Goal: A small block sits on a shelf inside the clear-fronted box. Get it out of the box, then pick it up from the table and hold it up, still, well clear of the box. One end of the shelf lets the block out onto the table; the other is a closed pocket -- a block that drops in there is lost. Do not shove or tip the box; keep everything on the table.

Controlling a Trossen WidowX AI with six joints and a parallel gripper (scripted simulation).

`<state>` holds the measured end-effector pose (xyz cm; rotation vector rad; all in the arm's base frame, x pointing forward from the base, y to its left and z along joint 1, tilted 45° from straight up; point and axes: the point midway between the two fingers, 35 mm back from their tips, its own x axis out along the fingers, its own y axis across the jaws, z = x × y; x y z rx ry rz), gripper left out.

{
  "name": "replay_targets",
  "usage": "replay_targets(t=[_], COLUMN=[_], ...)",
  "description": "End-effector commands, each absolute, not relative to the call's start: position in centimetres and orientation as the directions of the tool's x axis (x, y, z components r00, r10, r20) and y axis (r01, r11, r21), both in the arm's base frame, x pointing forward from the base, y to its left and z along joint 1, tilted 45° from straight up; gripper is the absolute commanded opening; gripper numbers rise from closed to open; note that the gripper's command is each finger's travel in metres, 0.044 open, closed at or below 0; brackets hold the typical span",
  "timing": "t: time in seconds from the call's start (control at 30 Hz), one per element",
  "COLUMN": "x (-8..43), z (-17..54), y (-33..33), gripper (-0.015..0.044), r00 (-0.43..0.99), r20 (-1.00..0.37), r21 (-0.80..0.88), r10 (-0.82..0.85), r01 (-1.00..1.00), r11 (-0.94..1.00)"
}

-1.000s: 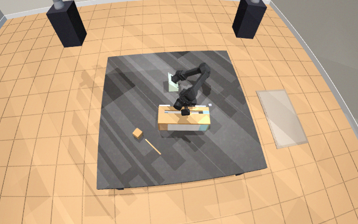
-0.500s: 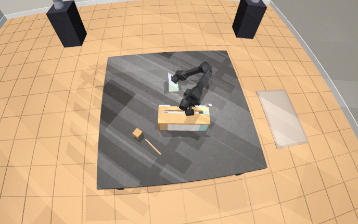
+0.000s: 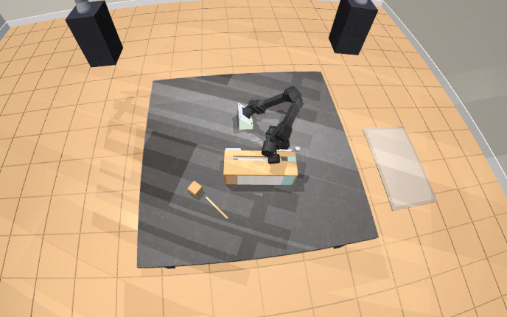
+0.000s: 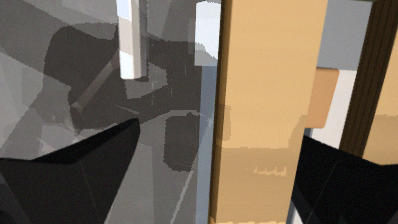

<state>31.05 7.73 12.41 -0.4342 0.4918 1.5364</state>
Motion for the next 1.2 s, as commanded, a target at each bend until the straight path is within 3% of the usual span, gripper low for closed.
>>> replay_targets(t=[0.0, 0.6, 0.97, 1.1, 1.17], x=[31.2, 31.4, 31.2, 31.2, 31.2], z=[13.2, 15.5, 9.9, 9.8, 10.3], y=[8.4, 10.6, -3.7, -3.6, -3.1], gripper=[0.0400, 0.0400, 0.0400, 0.0400, 0.0348], r00=[-0.023, -0.021, 0.014, 0.024, 0.027], r20=[-0.553, -0.553, -0.554, -0.554, -0.570], r21=[0.034, 0.034, 0.077, 0.089, 0.037], r10=[0.833, 0.833, 0.833, 0.832, 0.821], r01=[-0.999, -0.999, -0.995, -0.992, -0.998], r11=[-0.005, -0.003, 0.068, 0.087, 0.058])
